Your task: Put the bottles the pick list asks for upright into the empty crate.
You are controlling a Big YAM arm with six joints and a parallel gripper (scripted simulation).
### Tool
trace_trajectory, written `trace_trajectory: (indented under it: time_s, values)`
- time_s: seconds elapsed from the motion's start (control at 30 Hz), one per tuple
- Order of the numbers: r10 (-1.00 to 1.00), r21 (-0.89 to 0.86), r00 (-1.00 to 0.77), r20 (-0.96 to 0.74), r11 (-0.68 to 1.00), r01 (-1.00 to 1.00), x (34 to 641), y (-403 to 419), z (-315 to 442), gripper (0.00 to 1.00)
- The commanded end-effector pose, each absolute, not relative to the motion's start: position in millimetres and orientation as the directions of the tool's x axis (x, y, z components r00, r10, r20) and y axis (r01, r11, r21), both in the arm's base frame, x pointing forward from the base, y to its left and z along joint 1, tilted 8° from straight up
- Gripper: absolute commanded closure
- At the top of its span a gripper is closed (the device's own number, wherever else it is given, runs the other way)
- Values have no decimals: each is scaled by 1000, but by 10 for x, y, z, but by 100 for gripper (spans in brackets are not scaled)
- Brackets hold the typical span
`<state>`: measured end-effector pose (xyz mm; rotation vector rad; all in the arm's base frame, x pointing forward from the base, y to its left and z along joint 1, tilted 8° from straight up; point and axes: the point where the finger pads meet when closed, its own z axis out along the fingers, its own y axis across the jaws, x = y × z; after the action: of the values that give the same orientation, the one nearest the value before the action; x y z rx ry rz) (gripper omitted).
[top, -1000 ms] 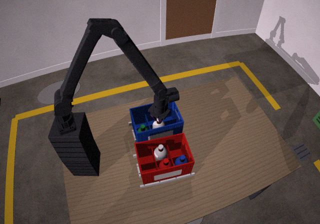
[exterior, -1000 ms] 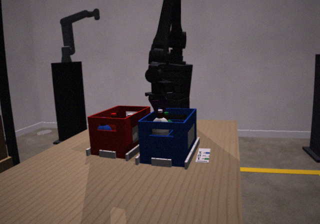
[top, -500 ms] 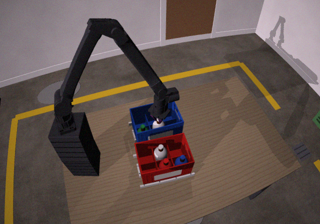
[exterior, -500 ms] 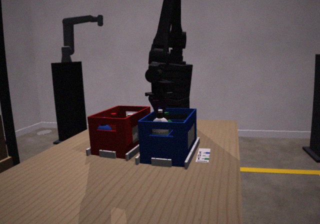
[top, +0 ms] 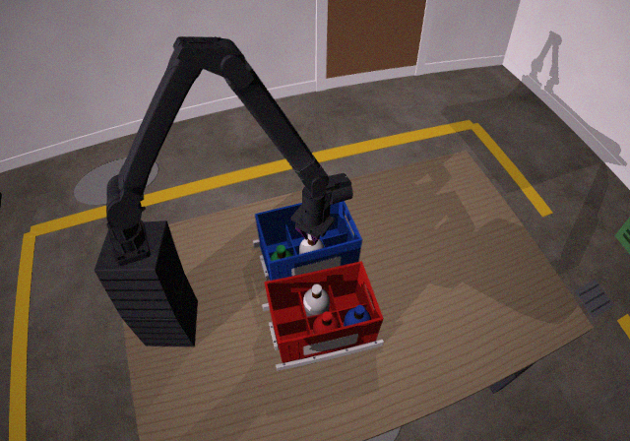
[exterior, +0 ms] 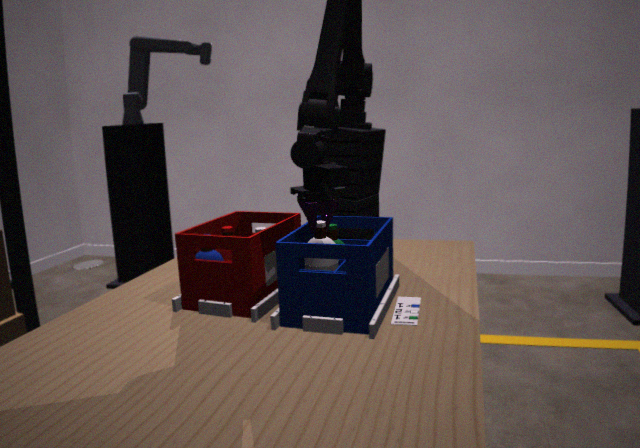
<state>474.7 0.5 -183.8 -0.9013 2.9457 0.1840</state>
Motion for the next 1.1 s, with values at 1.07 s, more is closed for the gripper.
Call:
trace_trajectory:
  time_s: [1.07]
  values:
    - [-551,38,-818,-166,825,-564,5186,46,-1742,100]
